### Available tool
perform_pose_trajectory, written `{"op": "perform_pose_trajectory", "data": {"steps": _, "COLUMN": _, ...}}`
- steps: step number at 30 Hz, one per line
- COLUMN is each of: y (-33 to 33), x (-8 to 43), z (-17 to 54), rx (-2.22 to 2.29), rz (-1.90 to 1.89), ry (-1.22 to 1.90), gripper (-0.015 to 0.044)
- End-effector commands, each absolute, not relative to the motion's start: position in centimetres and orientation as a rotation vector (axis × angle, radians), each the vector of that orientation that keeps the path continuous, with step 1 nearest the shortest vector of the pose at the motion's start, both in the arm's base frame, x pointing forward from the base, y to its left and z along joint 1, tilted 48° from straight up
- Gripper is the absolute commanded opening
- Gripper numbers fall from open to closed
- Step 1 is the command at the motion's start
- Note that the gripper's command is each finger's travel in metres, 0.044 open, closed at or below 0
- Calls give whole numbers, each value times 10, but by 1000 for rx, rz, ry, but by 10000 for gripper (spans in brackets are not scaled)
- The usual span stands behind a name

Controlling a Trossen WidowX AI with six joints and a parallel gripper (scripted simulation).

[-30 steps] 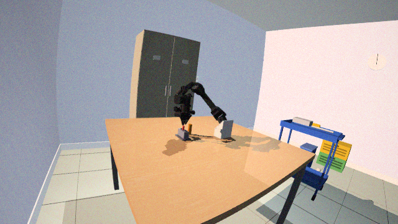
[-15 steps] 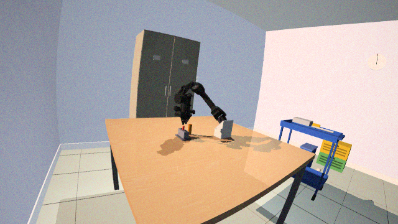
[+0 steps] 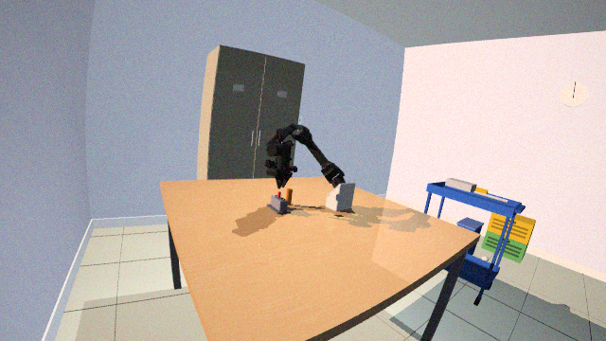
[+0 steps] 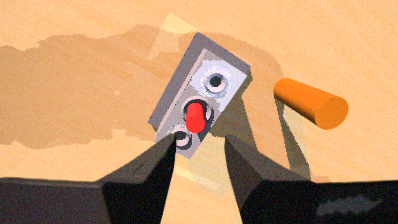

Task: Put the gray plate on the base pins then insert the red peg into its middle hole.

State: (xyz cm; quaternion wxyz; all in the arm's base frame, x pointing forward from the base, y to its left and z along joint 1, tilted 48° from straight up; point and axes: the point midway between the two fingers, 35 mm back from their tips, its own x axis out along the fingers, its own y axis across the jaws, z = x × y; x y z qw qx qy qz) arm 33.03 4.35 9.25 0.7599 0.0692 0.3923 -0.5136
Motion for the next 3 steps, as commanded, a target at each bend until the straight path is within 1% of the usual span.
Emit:
{"op": "perform_pose_trajectory", "data": {"steps": 1, "y": 46, "x": 330, "z": 95, "rx": 159, "rz": -1116, "ry": 851, "gripper": 150}}
{"op": "perform_pose_trajectory", "data": {"steps": 3, "y": 47, "x": 329, "z": 96, "rx": 159, "rz": -1116, "ry": 851, "gripper": 150}}
